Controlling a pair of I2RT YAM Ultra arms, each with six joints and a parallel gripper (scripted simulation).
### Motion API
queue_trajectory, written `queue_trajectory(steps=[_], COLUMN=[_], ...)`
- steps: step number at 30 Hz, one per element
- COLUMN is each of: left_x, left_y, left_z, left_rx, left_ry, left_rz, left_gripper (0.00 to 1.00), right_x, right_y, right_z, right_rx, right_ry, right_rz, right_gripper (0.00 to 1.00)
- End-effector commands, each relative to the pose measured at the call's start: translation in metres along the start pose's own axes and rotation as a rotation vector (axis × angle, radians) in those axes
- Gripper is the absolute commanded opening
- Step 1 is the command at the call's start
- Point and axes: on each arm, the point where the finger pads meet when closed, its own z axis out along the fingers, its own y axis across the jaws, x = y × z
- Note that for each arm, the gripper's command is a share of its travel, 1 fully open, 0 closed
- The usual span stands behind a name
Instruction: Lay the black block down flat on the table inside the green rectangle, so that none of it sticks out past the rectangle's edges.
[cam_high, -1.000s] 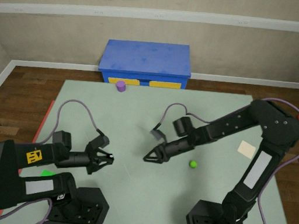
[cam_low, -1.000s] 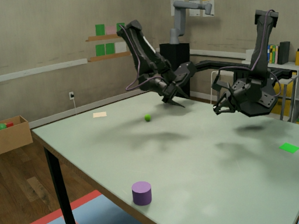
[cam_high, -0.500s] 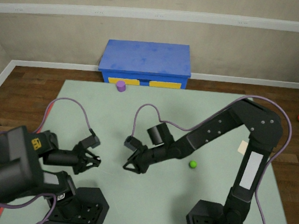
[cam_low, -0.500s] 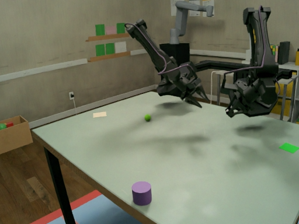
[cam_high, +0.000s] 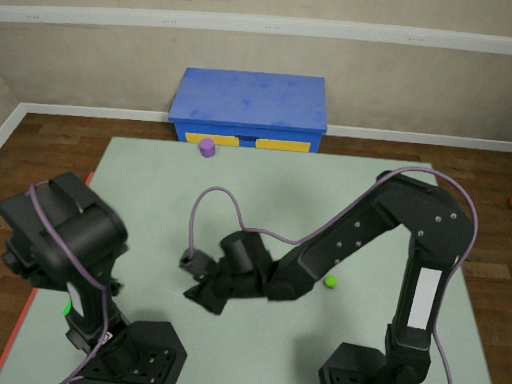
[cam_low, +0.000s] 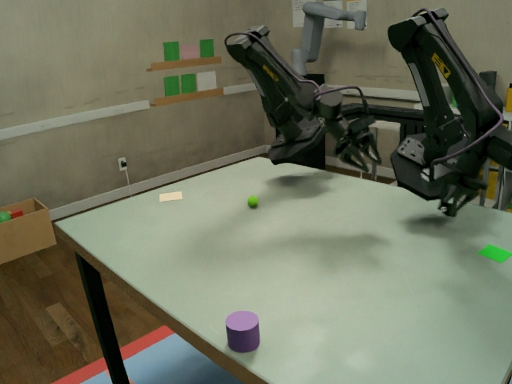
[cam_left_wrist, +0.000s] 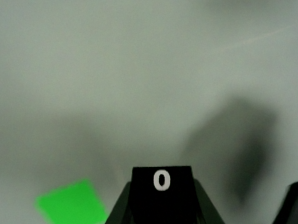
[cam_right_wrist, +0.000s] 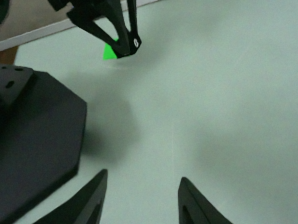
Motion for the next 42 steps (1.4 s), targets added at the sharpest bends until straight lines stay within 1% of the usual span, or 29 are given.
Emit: queue_trajectory(steps=[1,4,6,7,10,11,14,16,18,26,28,29,38,42], left_x=[0.039,0.055,0.055,0.058,0.068,0.071,0.078,0.080,0.079,0.078,0.081,0.081,0.088,0.089], left_y=[0.052,0.072,0.072,0.076,0.088,0.091,0.099,0.101,0.099,0.098,0.106,0.107,0.100,0.100], left_z=[-0.010,-0.015,-0.015,-0.016,-0.018,-0.019,-0.020,-0.020,-0.018,-0.018,-0.020,-0.018,0.006,0.011], left_rx=[-0.138,-0.195,-0.195,-0.206,-0.237,-0.245,-0.263,-0.266,-0.249,-0.244,-0.257,-0.256,-0.235,-0.235], left_ry=[0.141,0.200,0.200,0.213,0.249,0.258,0.283,0.289,0.282,0.278,0.287,0.284,0.284,0.284], left_rz=[-0.087,-0.143,-0.143,-0.152,-0.185,-0.194,-0.218,-0.224,-0.225,-0.223,-0.218,-0.222,-0.231,-0.231], left_gripper=[0.27,0.27,0.27,0.27,0.27,0.27,0.27,0.27,0.27,0.27,0.27,0.27,0.27,0.27], right_x=[-0.048,-0.056,-0.056,-0.058,-0.056,-0.049,-0.047,-0.052,-0.048,-0.050,-0.050,-0.045,-0.045,-0.045], right_y=[0.013,0.035,0.035,0.043,0.083,0.089,0.104,0.110,0.116,0.116,0.116,0.113,0.113,0.113], right_z=[0.003,-0.001,-0.001,-0.002,-0.002,-0.002,-0.005,-0.006,-0.005,-0.007,-0.007,-0.006,-0.006,-0.006], right_rx=[0.145,0.171,0.171,0.168,0.071,0.074,0.086,0.083,0.063,0.061,0.061,0.064,0.064,0.064], right_ry=[-0.138,-0.172,-0.172,-0.183,-0.201,-0.192,-0.202,-0.214,-0.202,-0.207,-0.207,-0.197,-0.197,-0.197], right_rz=[-0.041,-0.073,-0.073,-0.078,-0.080,-0.094,-0.134,-0.138,-0.153,-0.151,-0.151,-0.151,-0.151,-0.151], right_gripper=[0.46,0.46,0.46,0.46,0.46,0.46,0.46,0.46,0.46,0.46,0.46,0.46,0.46,0.46])
